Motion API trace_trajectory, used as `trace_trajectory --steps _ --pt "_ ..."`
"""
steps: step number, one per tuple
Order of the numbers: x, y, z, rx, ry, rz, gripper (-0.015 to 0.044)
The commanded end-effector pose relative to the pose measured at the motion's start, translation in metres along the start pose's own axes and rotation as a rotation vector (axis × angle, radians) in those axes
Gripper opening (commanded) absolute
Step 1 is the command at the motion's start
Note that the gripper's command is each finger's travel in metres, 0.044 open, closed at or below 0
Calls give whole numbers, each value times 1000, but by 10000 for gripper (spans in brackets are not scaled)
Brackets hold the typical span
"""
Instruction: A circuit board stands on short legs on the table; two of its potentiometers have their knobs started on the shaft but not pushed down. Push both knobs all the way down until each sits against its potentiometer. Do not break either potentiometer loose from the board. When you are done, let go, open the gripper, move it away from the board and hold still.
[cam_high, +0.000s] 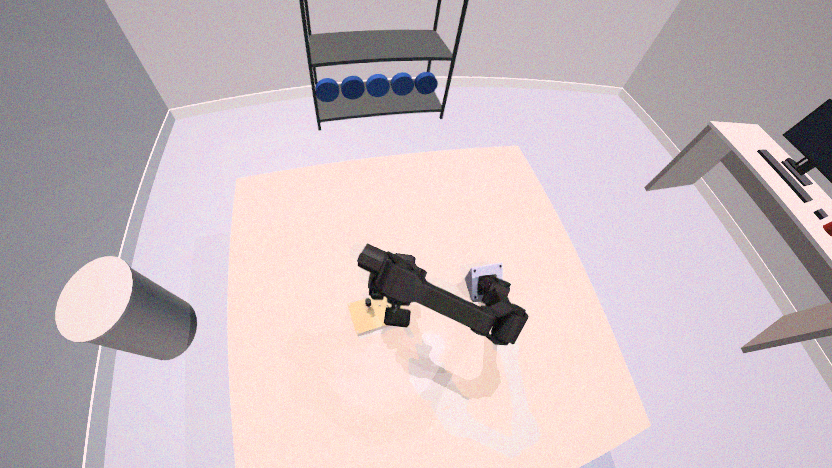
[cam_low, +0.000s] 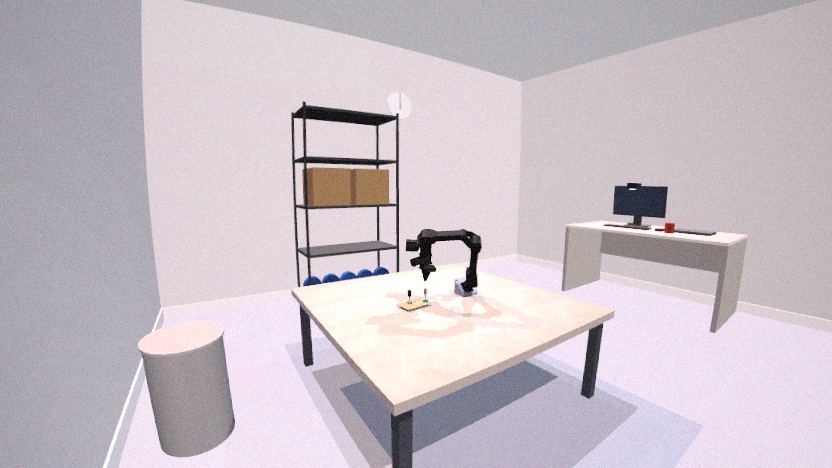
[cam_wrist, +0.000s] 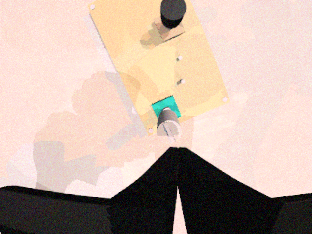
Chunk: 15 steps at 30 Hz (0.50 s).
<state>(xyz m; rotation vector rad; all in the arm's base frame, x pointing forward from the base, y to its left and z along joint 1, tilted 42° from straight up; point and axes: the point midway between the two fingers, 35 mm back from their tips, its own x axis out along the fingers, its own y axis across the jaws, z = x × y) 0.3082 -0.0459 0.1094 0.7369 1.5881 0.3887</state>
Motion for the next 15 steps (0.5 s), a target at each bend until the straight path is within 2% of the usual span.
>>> trace_trajectory --steps 1,15 --pt "14 3 -2 8 12 8 0" --pt "26 3 -2 7 12 9 0"
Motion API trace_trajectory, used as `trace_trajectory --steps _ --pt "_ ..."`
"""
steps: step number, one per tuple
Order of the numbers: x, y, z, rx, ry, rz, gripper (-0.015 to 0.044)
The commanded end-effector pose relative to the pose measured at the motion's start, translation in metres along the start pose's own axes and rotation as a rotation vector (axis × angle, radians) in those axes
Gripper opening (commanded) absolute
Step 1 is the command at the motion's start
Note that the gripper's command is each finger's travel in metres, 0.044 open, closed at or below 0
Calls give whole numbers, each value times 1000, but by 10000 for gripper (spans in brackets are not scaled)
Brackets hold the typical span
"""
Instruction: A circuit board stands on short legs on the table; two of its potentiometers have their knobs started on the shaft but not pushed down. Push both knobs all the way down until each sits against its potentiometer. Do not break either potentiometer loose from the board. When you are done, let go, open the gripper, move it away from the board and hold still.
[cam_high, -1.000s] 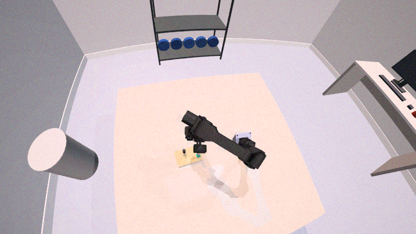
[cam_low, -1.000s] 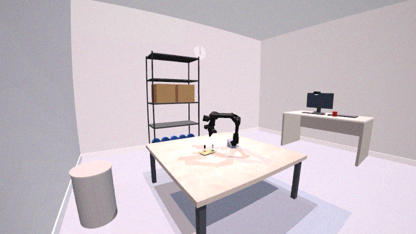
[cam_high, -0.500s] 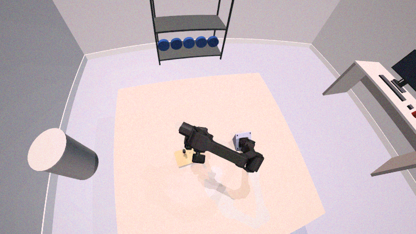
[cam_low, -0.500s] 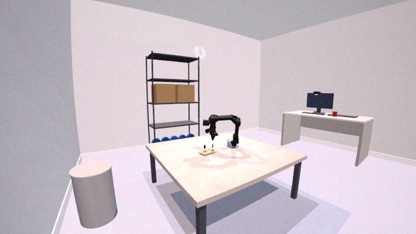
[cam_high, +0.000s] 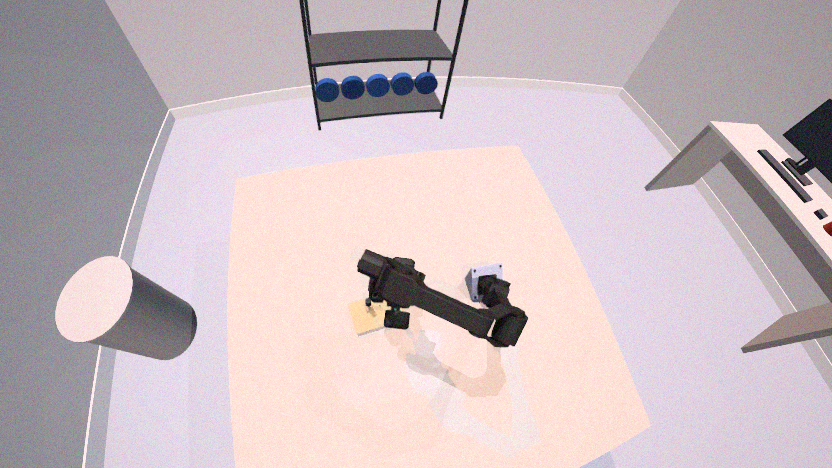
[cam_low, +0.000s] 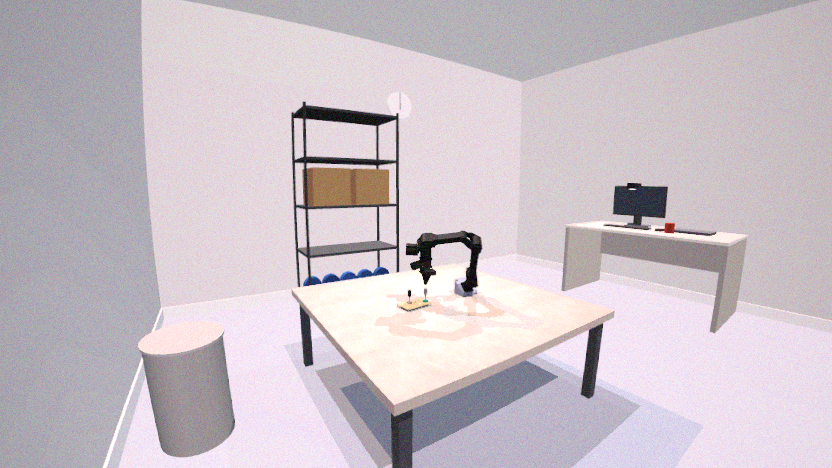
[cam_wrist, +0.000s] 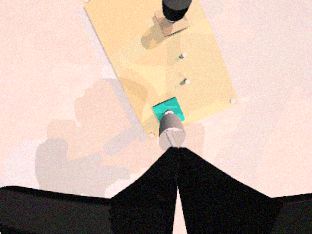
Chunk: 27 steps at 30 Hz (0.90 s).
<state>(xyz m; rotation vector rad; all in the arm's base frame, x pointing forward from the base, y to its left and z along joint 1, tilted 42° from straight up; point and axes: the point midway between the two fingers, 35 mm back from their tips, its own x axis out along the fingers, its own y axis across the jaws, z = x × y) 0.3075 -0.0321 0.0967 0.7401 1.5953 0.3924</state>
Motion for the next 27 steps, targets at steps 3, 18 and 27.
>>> trace_trajectory --steps 3,18,27 --pt "12 1 -1 5 4 6 0" --pt "15 1 -1 5 4 6 0" --pt "18 1 -1 5 4 6 0"
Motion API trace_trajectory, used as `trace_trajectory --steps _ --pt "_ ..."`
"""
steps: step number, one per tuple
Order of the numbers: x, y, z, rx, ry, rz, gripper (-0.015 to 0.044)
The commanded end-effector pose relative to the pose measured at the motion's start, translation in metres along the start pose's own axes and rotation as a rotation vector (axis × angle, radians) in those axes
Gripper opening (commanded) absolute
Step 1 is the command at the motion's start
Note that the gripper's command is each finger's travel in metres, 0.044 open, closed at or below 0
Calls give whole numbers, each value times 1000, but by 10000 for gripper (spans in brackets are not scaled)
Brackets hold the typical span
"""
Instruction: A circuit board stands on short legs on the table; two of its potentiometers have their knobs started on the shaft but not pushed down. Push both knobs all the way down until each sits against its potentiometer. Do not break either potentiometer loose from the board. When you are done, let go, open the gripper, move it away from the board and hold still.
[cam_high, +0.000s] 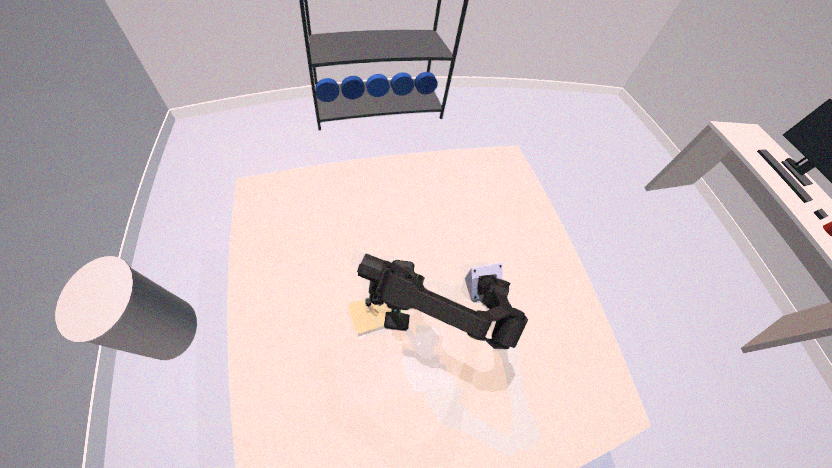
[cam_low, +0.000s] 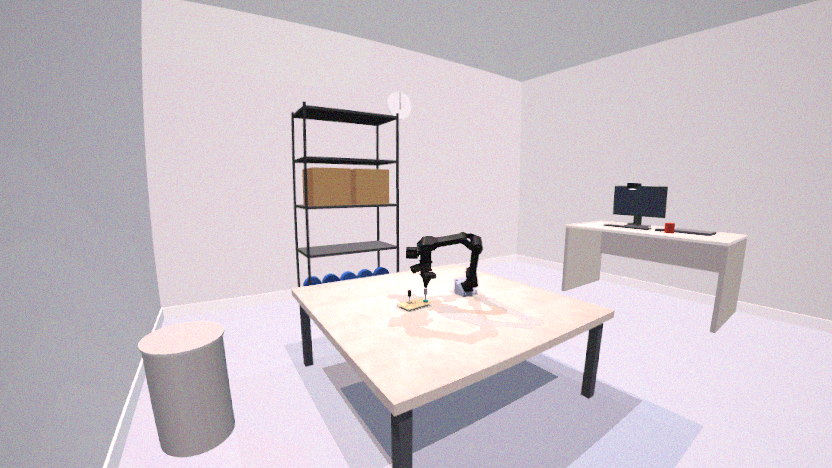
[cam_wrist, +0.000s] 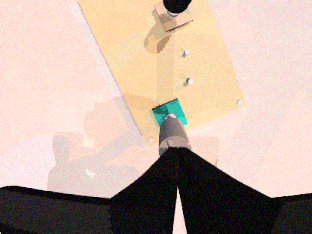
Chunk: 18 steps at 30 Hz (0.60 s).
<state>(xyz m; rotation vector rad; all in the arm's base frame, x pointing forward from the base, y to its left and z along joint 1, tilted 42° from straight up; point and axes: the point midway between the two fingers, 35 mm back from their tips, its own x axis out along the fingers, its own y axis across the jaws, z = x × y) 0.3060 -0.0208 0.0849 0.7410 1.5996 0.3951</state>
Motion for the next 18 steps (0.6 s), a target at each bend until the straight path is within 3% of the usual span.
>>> trace_trajectory --steps 1,18 --pt "2 1 0 5 -1 5 0" --pt "6 1 0 5 -1 5 0"
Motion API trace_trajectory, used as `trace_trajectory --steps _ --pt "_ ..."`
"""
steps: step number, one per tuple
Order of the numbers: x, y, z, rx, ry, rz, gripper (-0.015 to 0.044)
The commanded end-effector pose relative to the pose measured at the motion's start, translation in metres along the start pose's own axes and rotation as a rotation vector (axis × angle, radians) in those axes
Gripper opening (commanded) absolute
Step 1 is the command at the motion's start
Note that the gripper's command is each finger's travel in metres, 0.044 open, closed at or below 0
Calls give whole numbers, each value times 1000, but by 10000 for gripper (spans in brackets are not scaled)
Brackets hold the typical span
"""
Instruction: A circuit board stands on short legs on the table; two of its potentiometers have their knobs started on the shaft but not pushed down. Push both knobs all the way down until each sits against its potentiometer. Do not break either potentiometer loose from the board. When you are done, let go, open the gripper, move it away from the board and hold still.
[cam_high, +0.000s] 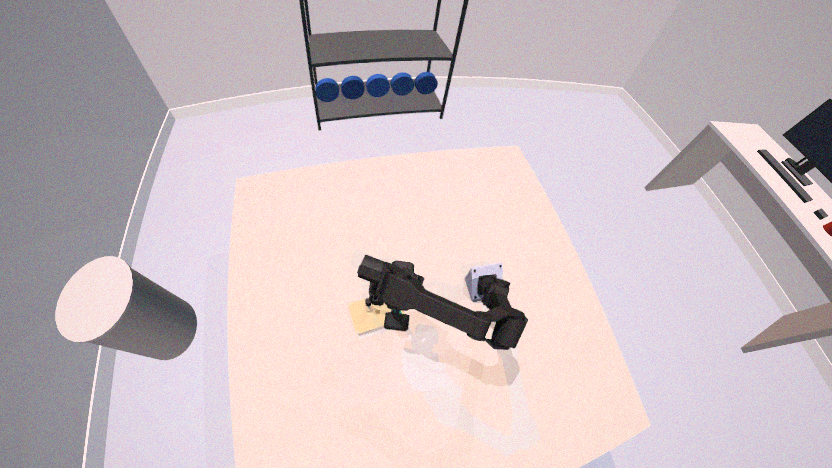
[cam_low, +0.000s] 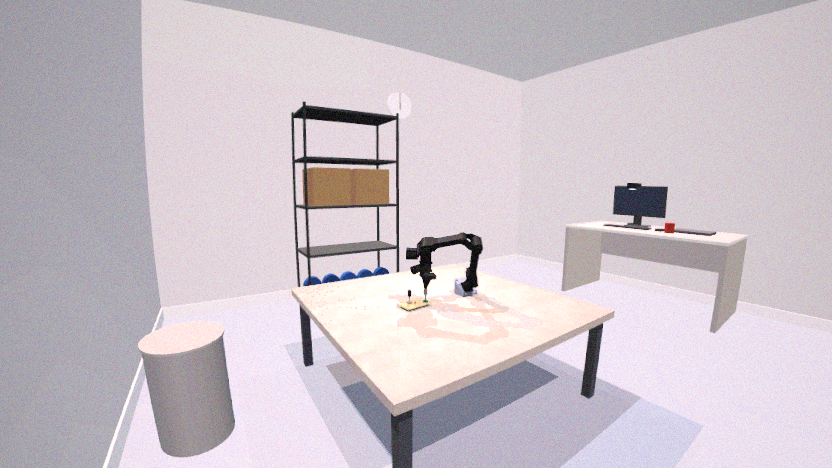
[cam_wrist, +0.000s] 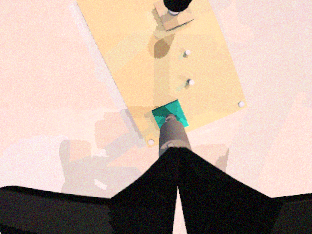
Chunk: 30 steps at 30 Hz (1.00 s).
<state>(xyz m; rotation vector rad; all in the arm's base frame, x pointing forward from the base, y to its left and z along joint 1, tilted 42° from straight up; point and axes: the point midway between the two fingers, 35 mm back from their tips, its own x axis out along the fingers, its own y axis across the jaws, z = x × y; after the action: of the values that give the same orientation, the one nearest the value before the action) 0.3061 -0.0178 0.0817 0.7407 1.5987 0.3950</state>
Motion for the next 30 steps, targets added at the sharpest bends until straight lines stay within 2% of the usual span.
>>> trace_trajectory --steps 1,30 --pt "1 0 0 5 0 5 0" --pt "8 1 0 5 0 6 0"
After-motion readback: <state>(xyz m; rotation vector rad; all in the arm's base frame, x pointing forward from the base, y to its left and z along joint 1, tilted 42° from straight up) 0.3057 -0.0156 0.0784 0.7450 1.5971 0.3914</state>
